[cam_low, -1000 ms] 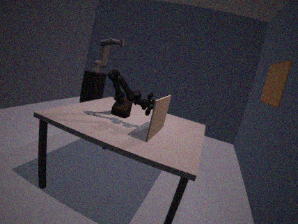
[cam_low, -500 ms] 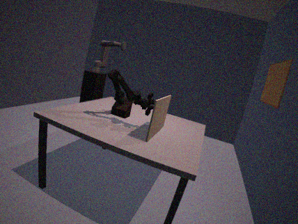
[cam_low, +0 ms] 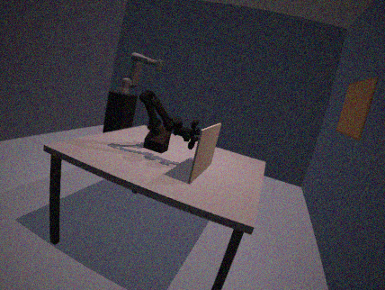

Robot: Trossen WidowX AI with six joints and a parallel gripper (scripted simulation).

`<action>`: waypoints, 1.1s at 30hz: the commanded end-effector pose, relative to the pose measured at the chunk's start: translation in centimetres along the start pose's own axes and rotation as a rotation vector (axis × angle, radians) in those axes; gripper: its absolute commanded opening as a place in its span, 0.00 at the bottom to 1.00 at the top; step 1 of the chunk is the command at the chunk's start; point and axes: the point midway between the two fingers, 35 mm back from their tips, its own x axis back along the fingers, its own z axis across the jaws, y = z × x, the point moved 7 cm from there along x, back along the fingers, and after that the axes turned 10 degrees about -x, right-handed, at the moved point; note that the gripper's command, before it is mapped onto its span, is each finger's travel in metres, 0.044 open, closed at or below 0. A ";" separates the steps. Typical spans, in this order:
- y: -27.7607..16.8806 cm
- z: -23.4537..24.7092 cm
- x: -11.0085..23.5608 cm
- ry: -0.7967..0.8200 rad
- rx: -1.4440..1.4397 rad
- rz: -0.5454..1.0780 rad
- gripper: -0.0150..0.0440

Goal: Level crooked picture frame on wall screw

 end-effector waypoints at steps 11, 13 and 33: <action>-0.1 0.2 0.0 0.008 0.005 0.003 0.25; -0.1 0.1 0.0 0.008 0.005 0.003 0.25; -0.1 -0.3 0.0 0.008 0.005 0.003 0.25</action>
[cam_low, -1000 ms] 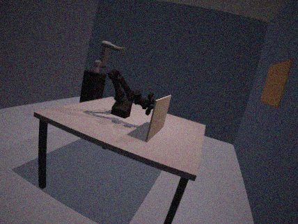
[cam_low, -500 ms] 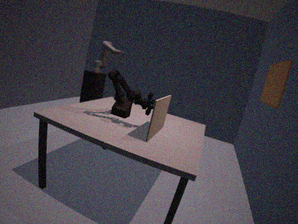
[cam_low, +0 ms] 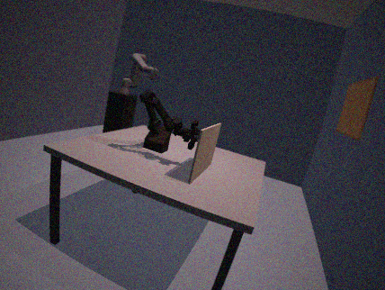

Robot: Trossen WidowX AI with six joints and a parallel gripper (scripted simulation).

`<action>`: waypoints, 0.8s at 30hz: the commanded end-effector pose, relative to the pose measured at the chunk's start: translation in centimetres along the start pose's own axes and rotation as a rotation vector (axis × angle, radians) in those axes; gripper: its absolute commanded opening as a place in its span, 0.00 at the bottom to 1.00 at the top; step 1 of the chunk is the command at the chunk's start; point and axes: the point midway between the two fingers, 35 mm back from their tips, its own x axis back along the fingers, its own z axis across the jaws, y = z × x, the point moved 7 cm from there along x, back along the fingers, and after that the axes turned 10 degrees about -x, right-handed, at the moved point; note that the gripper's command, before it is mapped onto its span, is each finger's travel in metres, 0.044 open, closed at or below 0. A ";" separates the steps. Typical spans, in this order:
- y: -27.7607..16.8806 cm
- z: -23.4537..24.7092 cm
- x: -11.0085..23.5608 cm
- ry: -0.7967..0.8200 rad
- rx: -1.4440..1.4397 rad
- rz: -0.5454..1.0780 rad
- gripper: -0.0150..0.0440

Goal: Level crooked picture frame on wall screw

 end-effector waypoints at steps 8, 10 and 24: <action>0.0 -0.3 0.0 0.008 0.005 0.009 0.25; 0.0 -0.3 0.0 0.007 0.004 0.007 0.25; 0.0 -0.3 0.0 0.002 0.006 0.003 0.25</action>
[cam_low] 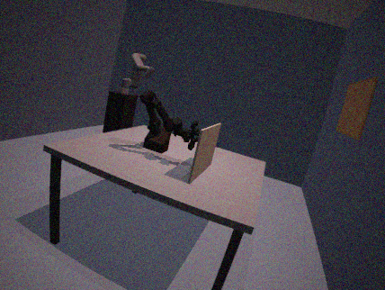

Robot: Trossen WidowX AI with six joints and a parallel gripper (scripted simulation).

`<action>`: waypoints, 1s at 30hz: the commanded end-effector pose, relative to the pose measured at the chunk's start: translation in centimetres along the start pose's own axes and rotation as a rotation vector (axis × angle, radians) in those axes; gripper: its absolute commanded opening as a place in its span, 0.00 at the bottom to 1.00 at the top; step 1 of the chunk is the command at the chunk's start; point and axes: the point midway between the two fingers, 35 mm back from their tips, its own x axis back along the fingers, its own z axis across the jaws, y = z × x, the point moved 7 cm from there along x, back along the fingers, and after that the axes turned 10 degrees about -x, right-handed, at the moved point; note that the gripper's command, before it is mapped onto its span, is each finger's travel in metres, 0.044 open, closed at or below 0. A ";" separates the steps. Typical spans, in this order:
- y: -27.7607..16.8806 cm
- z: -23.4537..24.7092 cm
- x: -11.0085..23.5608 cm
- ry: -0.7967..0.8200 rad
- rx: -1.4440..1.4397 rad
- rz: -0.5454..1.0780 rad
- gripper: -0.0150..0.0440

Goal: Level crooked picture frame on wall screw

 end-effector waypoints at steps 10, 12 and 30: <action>0.0 0.0 0.0 0.001 0.071 0.000 0.25; 0.0 0.0 0.0 0.001 0.084 0.000 0.25; 0.0 0.0 0.0 0.001 0.173 -0.001 0.25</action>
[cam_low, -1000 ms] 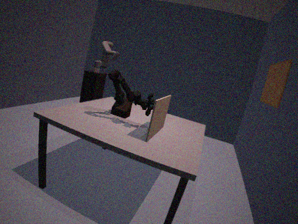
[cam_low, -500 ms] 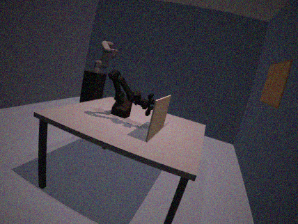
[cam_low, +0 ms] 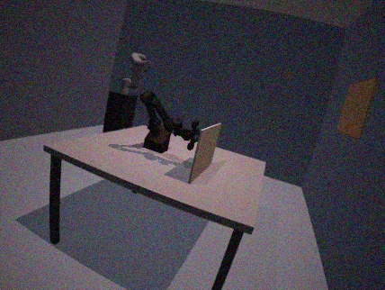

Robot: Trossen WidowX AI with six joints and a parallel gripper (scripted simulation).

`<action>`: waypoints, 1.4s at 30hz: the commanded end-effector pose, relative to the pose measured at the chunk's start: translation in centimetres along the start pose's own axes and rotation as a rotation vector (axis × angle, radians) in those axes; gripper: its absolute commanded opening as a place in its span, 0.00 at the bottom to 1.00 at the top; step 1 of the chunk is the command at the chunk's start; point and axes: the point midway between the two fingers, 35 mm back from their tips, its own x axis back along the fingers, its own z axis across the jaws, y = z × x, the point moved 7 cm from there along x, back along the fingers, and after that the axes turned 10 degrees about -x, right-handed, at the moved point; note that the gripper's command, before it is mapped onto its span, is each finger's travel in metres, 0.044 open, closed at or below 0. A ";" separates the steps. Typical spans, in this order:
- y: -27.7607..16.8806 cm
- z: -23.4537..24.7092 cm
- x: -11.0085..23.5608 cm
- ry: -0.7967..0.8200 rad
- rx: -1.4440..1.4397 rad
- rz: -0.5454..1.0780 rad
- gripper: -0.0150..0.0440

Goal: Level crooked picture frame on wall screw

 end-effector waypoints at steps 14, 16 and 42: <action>0.0 0.0 0.0 0.001 0.085 -0.003 0.25; 0.0 0.0 0.0 0.001 0.111 -0.003 0.25; 0.5 0.0 7.7 0.001 -0.087 0.004 0.69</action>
